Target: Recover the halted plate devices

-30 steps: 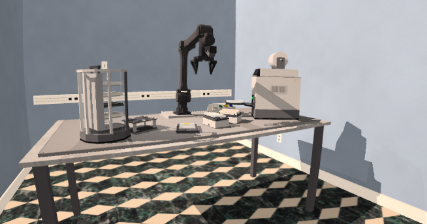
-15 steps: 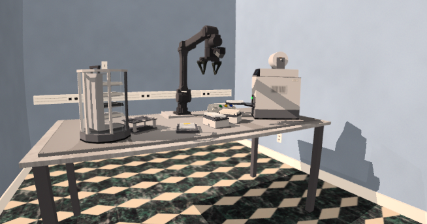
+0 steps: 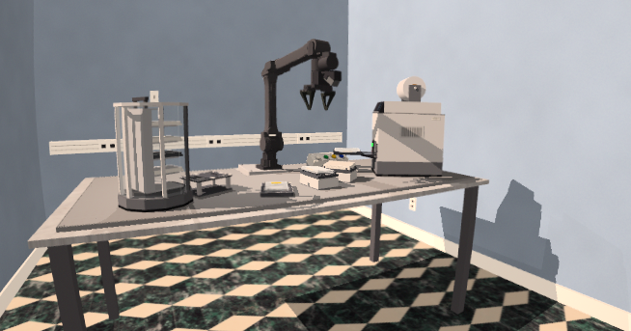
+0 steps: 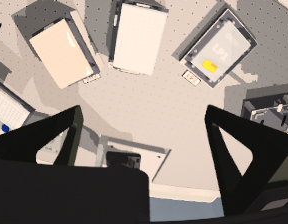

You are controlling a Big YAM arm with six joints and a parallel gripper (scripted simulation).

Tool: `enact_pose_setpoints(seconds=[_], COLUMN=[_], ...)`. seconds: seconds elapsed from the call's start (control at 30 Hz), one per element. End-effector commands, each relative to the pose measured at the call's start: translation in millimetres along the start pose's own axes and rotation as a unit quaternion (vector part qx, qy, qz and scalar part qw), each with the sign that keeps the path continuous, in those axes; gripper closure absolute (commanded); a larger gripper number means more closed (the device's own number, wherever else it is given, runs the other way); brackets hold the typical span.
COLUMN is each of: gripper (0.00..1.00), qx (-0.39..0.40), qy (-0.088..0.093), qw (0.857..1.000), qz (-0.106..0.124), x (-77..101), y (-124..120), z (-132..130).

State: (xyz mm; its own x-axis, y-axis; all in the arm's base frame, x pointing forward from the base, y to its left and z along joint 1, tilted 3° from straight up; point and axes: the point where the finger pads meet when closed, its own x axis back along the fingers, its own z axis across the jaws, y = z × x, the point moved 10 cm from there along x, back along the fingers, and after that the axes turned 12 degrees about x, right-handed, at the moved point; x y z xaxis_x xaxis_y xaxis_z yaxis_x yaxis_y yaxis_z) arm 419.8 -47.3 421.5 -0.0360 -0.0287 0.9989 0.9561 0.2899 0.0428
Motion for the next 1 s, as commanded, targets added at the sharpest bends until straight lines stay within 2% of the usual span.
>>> enact_pose_setpoints(seconds=[0.0, 0.63, 0.73, 0.8, 0.97], gripper=[0.00, 0.00, 0.00, 0.00, 0.00], qx=[-0.003, -0.004, 0.042, 0.054, 0.092], qy=[-0.006, -0.002, -0.002, -0.003, -0.002], qw=[1.000, 1.000, 0.999, 0.999, 0.996], qz=[-0.011, -0.004, -0.003, -0.003, -0.004], x=[6.7, 0.5, 0.2, 0.4, 0.4], y=[1.5, 21.3, 21.7, 19.4, 20.0], z=[17.6, 70.3, 71.1, 61.7, 64.0])
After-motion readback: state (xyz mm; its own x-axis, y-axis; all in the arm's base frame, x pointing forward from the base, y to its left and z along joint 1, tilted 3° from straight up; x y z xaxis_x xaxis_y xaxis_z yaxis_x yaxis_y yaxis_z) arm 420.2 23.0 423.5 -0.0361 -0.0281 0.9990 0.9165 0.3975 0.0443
